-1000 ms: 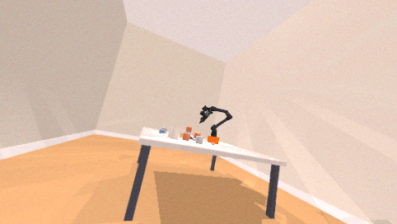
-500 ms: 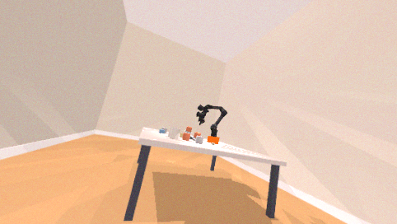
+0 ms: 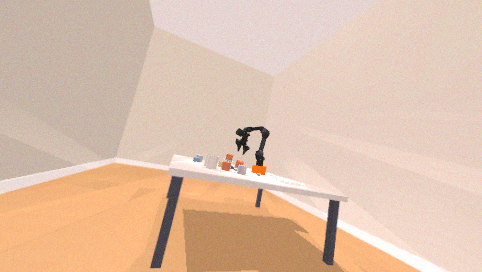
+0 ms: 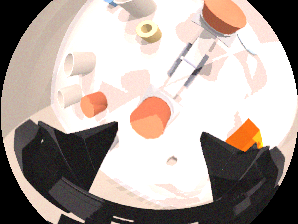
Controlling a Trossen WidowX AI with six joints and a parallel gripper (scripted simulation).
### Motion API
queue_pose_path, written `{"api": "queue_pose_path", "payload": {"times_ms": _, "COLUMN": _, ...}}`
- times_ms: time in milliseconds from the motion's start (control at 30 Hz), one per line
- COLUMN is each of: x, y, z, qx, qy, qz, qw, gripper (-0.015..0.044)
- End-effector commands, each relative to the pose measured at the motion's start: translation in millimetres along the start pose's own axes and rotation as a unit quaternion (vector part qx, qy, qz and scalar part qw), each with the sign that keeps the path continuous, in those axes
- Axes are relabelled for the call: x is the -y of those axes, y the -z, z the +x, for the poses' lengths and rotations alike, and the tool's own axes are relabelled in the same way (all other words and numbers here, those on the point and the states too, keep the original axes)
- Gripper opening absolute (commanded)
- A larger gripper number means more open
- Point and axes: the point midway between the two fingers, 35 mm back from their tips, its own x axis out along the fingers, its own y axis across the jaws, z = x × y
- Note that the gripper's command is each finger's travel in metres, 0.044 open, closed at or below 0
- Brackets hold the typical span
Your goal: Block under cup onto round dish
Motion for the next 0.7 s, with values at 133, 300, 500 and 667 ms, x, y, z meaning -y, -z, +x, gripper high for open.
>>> {"api": "queue_pose_path", "payload": {"times_ms": 133, "x": -18.7, "y": 14.6, "z": 22.6, "qx": 0.015, "qy": 0.047, "qz": 0.112, "qw": 0.992, "gripper": 0.0440}}
{"api": "queue_pose_path", "payload": {"times_ms": 300, "x": -28.3, "y": 27.8, "z": 40.4, "qx": 0.036, "qy": 0.075, "qz": 0.185, "qw": 0.979, "gripper": 0.0440}}
{"api": "queue_pose_path", "payload": {"times_ms": 500, "x": -33.9, "y": 38.0, "z": 53.1, "qx": 0.055, "qy": 0.091, "qz": 0.232, "qw": 0.967, "gripper": 0.0440}}
{"api": "queue_pose_path", "payload": {"times_ms": 667, "x": -33.0, "y": 37.6, "z": 57.8, "qx": 0.055, "qy": 0.091, "qz": 0.232, "qw": 0.967, "gripper": 0.0440}}
